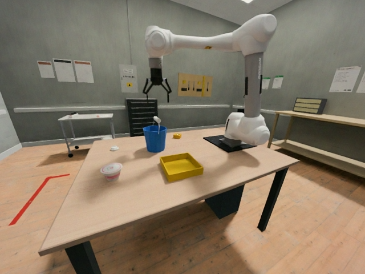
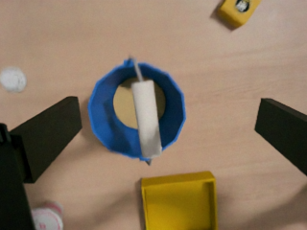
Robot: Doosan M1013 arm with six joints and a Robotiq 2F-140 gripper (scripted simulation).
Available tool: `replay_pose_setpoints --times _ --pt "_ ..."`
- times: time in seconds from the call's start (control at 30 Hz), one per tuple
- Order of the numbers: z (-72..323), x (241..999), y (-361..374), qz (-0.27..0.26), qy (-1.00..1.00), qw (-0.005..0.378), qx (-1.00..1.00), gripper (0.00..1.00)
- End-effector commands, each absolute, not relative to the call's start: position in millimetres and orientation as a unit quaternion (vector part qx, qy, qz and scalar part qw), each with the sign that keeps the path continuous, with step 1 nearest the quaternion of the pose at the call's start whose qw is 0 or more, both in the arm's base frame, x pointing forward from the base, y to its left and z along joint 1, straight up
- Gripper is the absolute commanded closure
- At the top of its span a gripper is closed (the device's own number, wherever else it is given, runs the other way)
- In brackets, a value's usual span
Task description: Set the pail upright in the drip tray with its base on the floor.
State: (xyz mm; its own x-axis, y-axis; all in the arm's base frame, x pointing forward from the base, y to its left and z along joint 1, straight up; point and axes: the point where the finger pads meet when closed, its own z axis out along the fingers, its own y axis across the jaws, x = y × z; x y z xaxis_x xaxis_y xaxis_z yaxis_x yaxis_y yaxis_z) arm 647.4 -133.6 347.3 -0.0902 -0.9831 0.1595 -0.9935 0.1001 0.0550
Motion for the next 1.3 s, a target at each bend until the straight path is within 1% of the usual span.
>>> replay_pose_setpoints --times 0.0,0.07,0.23,0.4,1.27 --pt "328.5 654.6 -122.7 0.016 -0.718 0.043 0.694 0.00" --pt "328.5 654.6 -122.7 0.016 -0.718 0.043 0.694 0.00" --pt "312.6 661.7 -112.4 0.005 -0.702 0.011 0.712 0.00" --pt "306.4 664.7 -108.2 0.001 -0.695 -0.003 0.719 0.00" --pt "305.4 665.2 -107.5 0.001 -0.694 -0.005 0.720 0.00"
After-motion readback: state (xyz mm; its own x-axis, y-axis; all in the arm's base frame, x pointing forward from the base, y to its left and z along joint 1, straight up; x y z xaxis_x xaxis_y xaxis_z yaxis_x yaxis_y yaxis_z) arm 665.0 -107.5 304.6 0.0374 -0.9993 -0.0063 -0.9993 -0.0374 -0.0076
